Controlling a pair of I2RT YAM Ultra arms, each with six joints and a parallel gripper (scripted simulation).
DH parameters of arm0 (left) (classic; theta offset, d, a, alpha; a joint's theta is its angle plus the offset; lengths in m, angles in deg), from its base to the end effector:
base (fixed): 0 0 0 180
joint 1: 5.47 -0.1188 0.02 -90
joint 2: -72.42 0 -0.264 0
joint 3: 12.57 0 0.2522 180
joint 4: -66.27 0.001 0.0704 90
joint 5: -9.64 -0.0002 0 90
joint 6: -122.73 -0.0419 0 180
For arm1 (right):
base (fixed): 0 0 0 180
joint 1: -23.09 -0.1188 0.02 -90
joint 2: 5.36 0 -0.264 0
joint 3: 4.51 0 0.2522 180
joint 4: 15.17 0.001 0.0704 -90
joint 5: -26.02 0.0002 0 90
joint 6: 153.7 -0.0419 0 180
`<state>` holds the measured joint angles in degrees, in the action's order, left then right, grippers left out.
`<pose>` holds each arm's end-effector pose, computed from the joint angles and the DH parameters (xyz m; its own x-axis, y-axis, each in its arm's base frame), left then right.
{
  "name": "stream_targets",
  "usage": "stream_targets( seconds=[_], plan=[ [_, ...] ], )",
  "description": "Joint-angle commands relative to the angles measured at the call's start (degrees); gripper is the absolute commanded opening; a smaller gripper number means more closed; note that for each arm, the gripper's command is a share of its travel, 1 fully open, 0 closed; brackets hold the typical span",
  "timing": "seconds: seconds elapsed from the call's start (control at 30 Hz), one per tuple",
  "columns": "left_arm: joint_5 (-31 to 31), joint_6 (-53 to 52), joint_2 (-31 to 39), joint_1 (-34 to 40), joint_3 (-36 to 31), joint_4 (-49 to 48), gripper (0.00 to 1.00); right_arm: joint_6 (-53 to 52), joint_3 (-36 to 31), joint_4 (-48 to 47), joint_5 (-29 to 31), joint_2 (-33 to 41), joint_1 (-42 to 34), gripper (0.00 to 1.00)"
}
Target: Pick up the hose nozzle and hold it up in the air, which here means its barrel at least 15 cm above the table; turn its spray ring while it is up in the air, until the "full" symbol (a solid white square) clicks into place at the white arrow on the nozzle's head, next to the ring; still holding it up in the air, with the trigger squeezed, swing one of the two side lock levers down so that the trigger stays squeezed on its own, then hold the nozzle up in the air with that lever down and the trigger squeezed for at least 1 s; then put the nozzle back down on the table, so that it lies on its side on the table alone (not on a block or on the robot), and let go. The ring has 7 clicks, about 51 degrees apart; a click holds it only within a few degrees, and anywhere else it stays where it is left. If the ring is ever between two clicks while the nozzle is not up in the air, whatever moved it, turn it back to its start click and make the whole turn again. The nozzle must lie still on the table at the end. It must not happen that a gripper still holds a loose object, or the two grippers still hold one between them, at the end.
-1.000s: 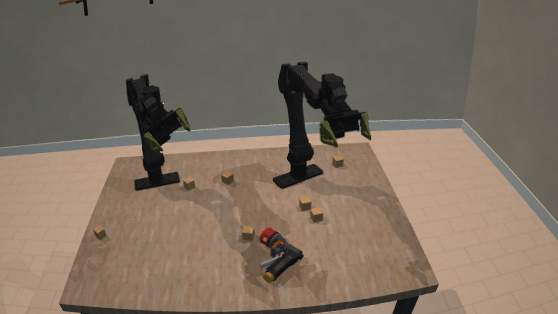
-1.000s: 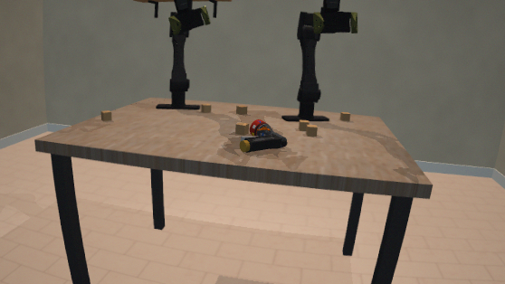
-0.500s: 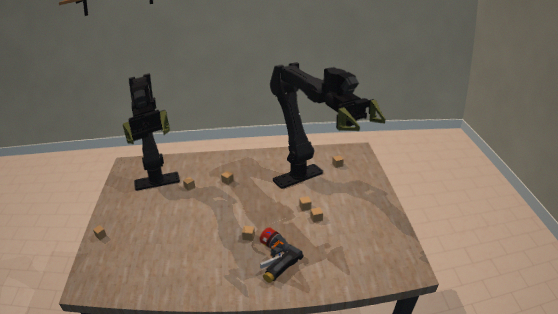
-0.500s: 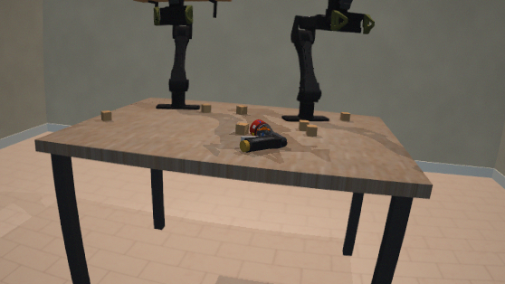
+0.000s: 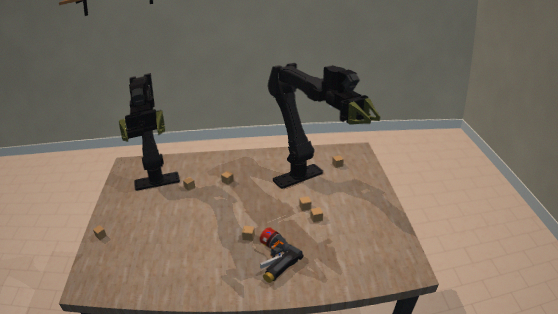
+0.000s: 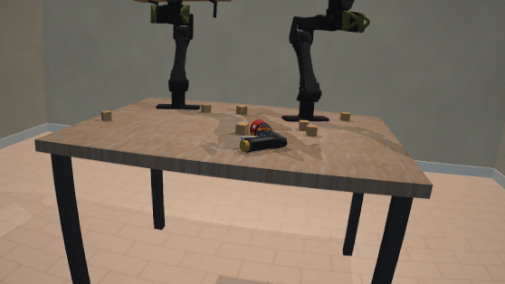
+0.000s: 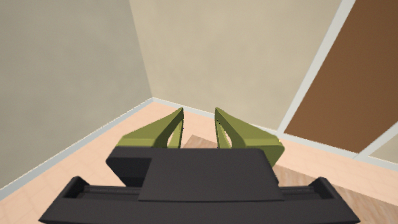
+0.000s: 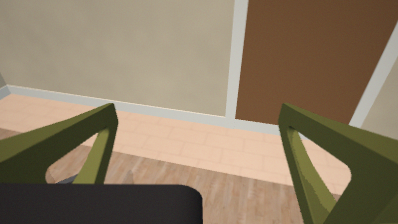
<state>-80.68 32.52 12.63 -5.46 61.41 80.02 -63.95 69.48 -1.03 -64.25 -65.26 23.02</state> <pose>0.2440 0.0007 0.4094 0.0077 0.0037 -1.0000 0.0057 1.0000 0.0037 0.2445 0.0015 0.4083 -0.0009 0.0044 -1.0000 -0.0059 1.0000 0.0044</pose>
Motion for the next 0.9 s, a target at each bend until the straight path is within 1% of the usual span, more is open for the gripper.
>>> stream_targets(
  seconds=[0.0, 0.2, 0.23, 0.27, 0.3, 0.33, 0.6, 0.63, 0.77, 0.87],
  plan=[
    [0.55, 0.12, -0.02, -0.36, 1.68, -0.08, 0.37, -0.43, 0.00, 1.24, 0.37, 0.16, 0.51, 1.00],
    [0.67, 0.33, -1.07, -0.46, 0.38, -0.06, 0.37, 0.25, -1.49, 1.22, 0.44, -0.45, 0.33, 1.00],
    [0.50, 0.35, 0.93, -0.16, 0.23, -0.20, 0.37, 0.33, 1.10, 0.64, 0.39, -0.10, 0.18, 1.00],
    [0.73, 0.36, 1.23, -0.48, -0.20, -0.25, 0.37, 0.37, 1.85, 0.03, 0.48, -0.70, 0.40, 1.00],
    [0.76, 0.38, 1.40, -0.48, 0.53, -0.75, 0.37, 0.40, 1.97, -0.49, 0.53, 0.18, 0.41, 1.00],
    [0.75, 0.35, 1.02, -0.49, 0.66, -0.74, 0.78, 0.40, 1.47, -0.48, 0.50, 0.09, 0.42, 1.00],
    [0.61, 0.30, 1.25, -0.49, 0.68, -0.20, 0.78, 0.33, 1.30, 0.31, 0.39, 0.03, 0.43, 1.00],
    [-0.66, -0.46, -1.96, 1.02, 1.52, 1.46, 0.78, 0.33, 1.30, 0.31, 0.39, 0.03, 0.43, 1.00],
    [-1.27, -1.31, -2.51, 1.31, 1.69, 2.67, 0.78, 0.33, 1.30, 0.31, 0.39, 0.03, 0.43, 1.00],
    [-2.20, -2.87, -4.79, 2.43, 3.28, 5.09, 0.78, 0.33, 1.30, 0.31, 0.39, 0.03, 0.43, 1.00]
  ],
)
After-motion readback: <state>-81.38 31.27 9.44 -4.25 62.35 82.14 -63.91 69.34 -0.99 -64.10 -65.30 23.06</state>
